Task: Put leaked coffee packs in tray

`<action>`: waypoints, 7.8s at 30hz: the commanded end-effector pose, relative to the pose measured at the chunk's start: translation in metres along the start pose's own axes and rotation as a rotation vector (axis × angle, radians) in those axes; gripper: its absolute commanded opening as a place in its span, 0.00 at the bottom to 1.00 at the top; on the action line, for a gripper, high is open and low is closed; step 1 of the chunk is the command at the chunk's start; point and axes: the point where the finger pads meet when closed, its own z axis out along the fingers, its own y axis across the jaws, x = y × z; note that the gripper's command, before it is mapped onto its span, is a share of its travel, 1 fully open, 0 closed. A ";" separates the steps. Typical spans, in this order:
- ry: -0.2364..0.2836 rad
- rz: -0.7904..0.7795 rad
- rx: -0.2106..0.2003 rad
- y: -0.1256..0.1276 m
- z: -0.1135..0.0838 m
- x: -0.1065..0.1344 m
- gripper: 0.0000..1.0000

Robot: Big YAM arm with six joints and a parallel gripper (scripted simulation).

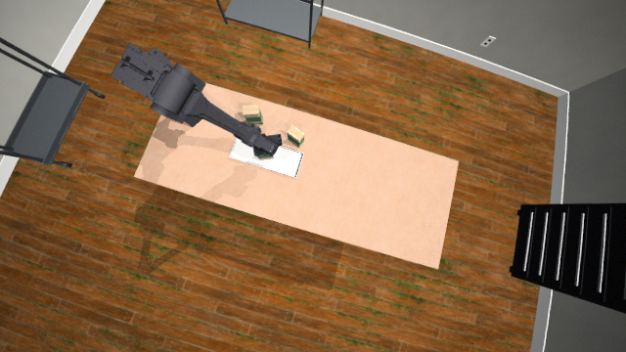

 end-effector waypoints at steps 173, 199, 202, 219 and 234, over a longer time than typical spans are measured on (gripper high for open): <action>-0.040 0.758 -0.002 0.059 -0.047 -0.192 0.78; -0.040 0.758 -0.002 0.059 -0.047 -0.192 0.78; -0.040 0.757 -0.002 0.059 -0.047 -0.192 0.78; -0.018 0.747 -0.004 0.065 -0.042 -0.188 0.78; -0.022 0.767 0.006 0.055 -0.013 -0.187 0.78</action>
